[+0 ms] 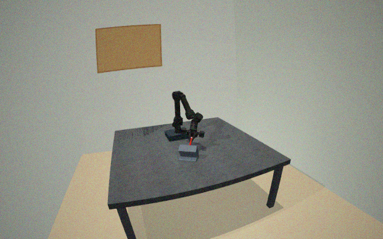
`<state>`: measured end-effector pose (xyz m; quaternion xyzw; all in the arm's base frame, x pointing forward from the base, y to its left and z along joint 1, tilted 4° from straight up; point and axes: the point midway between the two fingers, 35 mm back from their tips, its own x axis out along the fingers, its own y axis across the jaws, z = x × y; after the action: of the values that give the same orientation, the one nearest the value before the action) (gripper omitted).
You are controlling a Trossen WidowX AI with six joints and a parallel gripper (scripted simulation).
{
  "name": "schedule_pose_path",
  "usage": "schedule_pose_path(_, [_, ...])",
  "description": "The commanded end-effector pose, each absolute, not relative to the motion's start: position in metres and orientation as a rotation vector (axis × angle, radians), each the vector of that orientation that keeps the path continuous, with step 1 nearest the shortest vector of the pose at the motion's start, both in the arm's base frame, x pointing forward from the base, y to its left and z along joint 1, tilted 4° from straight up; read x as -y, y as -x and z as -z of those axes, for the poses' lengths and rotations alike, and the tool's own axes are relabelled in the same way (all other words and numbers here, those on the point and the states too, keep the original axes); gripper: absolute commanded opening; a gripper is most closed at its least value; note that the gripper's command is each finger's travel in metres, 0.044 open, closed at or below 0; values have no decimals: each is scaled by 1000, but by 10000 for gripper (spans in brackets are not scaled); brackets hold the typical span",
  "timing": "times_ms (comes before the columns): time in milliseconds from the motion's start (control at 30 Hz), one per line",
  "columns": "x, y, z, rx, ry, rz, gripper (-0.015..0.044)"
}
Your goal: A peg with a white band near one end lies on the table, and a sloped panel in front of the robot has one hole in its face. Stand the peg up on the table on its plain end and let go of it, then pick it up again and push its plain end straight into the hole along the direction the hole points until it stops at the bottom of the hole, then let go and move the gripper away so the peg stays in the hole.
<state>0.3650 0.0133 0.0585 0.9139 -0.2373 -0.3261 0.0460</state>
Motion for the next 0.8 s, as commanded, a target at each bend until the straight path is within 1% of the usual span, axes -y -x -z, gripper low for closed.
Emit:
schedule_pose_path(0, [-11,-369,-54,719,-2787,998,0])
schedule_pose_path(267, [-6,-376,-48,719,-2787,997,0])
schedule_pose_path(767, [-7,-373,-51,727,-2791,995,0])
